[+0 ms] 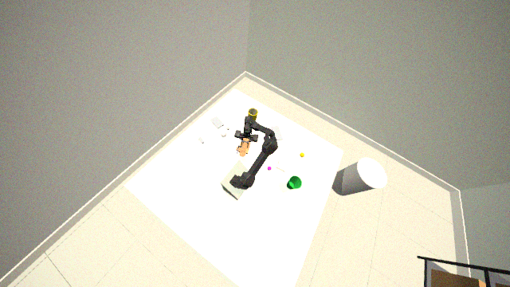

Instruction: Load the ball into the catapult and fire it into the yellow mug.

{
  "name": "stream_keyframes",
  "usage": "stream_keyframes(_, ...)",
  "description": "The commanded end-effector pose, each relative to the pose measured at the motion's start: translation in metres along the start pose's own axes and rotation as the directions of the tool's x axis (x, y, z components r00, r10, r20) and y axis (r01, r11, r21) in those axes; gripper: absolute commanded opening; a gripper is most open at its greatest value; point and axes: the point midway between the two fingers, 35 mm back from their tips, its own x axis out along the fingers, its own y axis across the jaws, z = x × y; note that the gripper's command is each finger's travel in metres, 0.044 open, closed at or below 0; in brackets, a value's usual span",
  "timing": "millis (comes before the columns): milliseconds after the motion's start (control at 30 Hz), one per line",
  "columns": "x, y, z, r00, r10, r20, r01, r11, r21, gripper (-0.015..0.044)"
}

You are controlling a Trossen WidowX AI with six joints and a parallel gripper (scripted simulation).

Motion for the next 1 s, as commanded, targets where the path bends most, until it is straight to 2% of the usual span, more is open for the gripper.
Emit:
stream_keyframes(0,0.005,0.0,0.0,1.0,-0.004,0.004,0.004,1.0,-0.008,0.0)
stream_keyframes(267,0.018,0.0,-0.001,1.0,-0.005,0.003,0.005,1.0,-0.009,0.0)
stream_keyframes(467,0.015,0.0,-0.001,1.0,-0.001,-0.001,0.001,1.0,-0.001,0.0)
stream_keyframes(967,0.012,0.0,0.0,1.0,-0.001,-0.001,0.001,1.0,-0.001,0.0394)
